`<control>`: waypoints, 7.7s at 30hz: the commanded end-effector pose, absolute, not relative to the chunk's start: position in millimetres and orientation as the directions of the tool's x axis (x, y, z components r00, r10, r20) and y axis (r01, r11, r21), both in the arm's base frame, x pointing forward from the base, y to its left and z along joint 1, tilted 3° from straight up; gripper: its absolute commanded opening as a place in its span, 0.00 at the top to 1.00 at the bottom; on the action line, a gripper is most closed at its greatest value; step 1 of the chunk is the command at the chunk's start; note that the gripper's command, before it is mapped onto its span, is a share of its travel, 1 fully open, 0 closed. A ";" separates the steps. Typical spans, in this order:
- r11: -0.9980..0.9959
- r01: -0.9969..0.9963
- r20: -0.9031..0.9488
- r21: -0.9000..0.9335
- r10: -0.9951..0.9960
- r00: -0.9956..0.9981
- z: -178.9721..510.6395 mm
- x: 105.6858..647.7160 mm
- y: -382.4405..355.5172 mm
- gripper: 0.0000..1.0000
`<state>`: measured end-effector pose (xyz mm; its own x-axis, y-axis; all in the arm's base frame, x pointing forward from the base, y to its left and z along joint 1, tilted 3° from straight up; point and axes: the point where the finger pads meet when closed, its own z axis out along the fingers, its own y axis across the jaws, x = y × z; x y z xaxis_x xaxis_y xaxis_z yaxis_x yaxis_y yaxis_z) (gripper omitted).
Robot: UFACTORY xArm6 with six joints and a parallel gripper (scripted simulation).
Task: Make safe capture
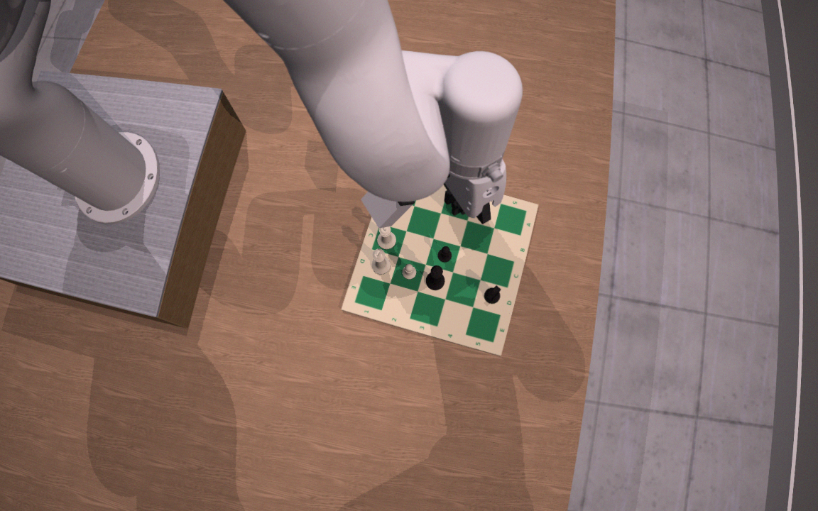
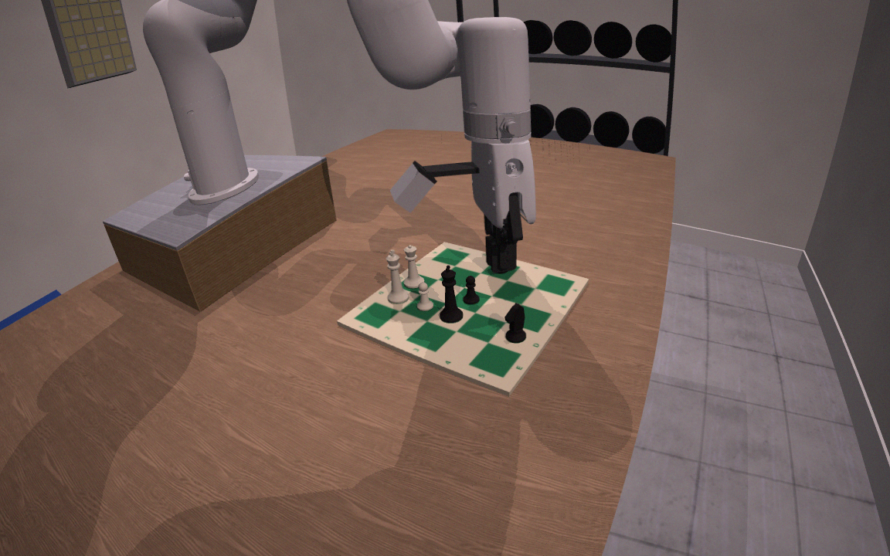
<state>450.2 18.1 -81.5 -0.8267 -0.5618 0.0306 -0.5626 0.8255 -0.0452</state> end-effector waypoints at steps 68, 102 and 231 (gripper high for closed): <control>0.792 -0.609 0.034 -0.043 -0.608 -0.793 23.4 365.5 -177.1 1.00; 0.792 -0.609 0.034 -0.043 -0.608 -0.793 -45.1 365.5 -181.0 1.00; 0.787 -0.616 0.034 -0.043 -0.615 -0.788 -74.7 365.5 -183.1 1.00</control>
<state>364.2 -182.5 -75.7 -0.7881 -0.6145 0.0359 -0.6156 0.7871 -0.0395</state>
